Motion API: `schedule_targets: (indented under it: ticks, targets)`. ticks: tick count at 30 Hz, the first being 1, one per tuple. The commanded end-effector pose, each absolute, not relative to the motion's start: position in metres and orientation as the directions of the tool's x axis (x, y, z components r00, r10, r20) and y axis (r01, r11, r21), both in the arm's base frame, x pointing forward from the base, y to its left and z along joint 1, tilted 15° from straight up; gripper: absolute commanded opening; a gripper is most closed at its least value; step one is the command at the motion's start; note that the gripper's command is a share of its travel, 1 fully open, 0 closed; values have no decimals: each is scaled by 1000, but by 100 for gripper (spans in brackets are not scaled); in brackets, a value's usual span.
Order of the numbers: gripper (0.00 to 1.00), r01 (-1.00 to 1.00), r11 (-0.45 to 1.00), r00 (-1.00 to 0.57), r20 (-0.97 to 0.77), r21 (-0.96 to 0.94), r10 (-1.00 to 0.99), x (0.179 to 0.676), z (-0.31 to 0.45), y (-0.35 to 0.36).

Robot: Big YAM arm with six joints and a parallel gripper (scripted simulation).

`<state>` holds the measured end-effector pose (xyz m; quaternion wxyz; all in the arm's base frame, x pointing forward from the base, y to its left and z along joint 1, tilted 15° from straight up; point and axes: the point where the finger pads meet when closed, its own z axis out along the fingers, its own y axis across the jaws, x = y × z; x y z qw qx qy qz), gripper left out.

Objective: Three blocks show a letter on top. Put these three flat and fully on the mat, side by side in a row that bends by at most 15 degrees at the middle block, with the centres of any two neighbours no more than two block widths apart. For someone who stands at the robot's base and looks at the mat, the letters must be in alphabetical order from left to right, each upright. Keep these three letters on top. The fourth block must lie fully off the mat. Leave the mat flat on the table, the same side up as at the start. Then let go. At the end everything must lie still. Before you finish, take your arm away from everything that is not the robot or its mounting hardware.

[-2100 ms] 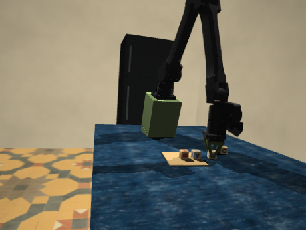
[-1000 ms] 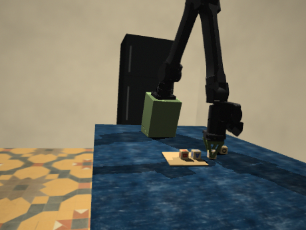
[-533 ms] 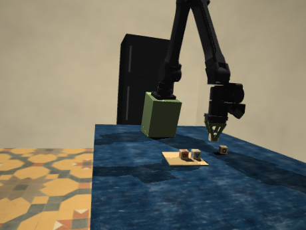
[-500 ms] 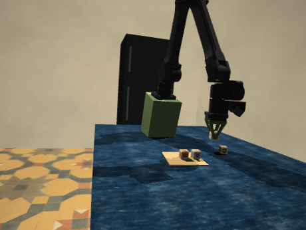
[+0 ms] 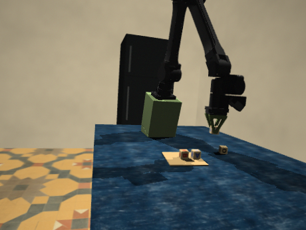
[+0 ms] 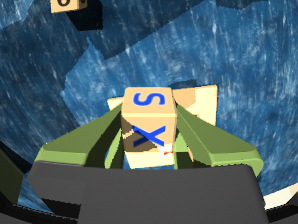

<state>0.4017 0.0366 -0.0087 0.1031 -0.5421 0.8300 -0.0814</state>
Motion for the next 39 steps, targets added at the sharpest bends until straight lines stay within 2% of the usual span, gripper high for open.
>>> schedule_targets:
  ticks: [1, 5, 9, 16, 39]
  targets:
    - [25, -887, 395, -388, -77, -241, -918, 403, -12, 31]
    - [25, -895, 379, -372, -72, -235, -925, 399, -13, 16]
    - [25, -915, 302, -297, -60, -269, -953, 396, -1, -52]
    - [25, -942, 208, -208, -30, -265, -978, 370, -6, -130]
    - [25, -947, 190, -189, -28, -258, -982, 373, -20, -127]
